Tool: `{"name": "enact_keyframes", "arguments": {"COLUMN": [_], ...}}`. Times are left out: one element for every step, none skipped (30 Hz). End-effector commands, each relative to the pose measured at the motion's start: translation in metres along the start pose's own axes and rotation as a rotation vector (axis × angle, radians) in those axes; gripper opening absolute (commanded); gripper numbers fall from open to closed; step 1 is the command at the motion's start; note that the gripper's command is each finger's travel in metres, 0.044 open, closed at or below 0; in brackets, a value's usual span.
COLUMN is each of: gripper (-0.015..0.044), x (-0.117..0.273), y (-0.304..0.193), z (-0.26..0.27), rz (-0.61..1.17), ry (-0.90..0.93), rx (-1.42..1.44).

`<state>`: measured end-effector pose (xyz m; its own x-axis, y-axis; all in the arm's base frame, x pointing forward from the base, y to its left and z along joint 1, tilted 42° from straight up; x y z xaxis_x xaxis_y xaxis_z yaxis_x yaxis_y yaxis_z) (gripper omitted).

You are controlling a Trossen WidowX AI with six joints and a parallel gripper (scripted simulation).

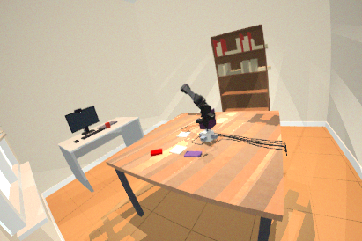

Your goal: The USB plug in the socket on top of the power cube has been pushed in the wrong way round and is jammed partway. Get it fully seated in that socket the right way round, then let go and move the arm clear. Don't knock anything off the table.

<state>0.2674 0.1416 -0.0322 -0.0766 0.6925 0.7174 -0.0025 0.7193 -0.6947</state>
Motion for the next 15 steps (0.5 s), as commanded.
{"name": "enact_keyframes", "arguments": {"gripper": [0.0, 0.0, 0.0, 0.0, 0.0, 0.0, 0.0, 0.0, 0.0, 0.0, 0.0, 0.0, 0.0, 0.0, 0.0], "x": [-0.0029, -0.003, -0.0031, -0.0032, -0.0034, -0.0035, -0.0036, -0.0037, -0.0038, -0.004, -0.0041, -0.0042, -0.0043, -0.0044, -0.0046], "y": [-0.0002, -0.0002, -0.0001, -0.0001, -0.0001, -0.0001, -0.0001, -0.0001, -0.0001, -0.0001, -0.0001, -0.0001, -0.0001, -0.0001, -0.0001], "z": [-0.0001, -0.0001, -0.0001, -0.0001, -0.0001, -0.0001, -0.0001, -0.0001, -0.0001, -0.0001, -0.0001, -0.0001, -0.0001, -0.0001, -0.0001], "rz": [0.004, 0.004, 0.004, 0.004, 0.004, 0.004, 0.004, 0.004, 0.004, 0.004, 0.004, 0.004, 0.004, 0.004, 0.004], "ry": [0.003, 0.003, 0.003, 0.003, 0.003, 0.003, 0.003, 0.003, 0.003, 0.003, 0.003, 0.003, 0.003, 0.003, 0.003], "rx": [0.005, 0.005, 0.005, 0.005, 0.005, 0.005, 0.005, 0.005, 0.005, 0.005, 0.005, 0.005, 0.005, 0.005, 0.005]}}
Point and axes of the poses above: the point midway between the two fingers, 35 mm back from their tips, its own x axis back along the fingers, its own z axis across the jaws, y = z × x, the point moved 5 cm from there along x, back along the fingers, and after that the axes turned 6 degrees about x, right-handed, at the moved point
